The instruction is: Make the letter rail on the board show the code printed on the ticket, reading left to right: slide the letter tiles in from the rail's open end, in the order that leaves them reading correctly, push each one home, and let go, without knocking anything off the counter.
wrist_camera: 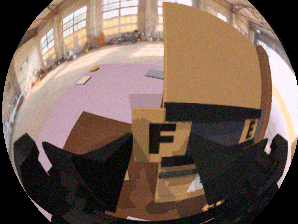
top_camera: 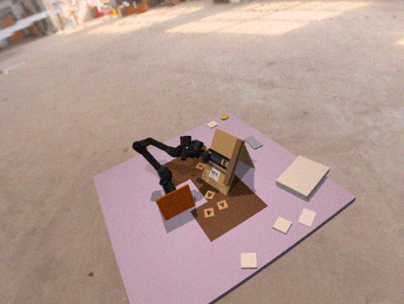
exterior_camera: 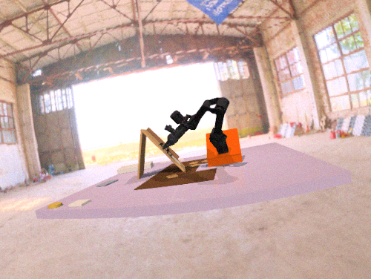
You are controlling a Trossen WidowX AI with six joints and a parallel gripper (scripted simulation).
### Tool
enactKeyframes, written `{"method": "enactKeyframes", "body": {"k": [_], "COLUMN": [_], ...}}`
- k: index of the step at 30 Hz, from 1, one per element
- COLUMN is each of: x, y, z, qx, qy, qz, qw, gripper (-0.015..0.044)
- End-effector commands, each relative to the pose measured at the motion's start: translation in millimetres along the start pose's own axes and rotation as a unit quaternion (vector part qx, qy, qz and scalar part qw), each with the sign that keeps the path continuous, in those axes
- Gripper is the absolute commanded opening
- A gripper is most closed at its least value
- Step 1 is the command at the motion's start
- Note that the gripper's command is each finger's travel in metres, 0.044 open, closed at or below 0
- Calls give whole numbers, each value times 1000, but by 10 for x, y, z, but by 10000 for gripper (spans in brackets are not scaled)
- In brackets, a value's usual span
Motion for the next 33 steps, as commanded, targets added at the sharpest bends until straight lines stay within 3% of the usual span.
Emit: {"method": "enactKeyframes", "body": {"k": [1,33], "x": [-5,-36], "y": [-20,-160], "z": [-3,-2], "qx": [2,2], "qy": [0,0], "qz": [2,2], "qw": [1000,1000], "gripper": [0,0]}}
Point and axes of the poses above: the point midway between the two fingers, 35 mm back from their tips, its own z axis back along the fingers, its own y axis across the jaws, x = y × z, the point moved 10 cm from there along z, back along the fingers, and after that the axes turned 14 degrees about z, right-handed, at the moved point
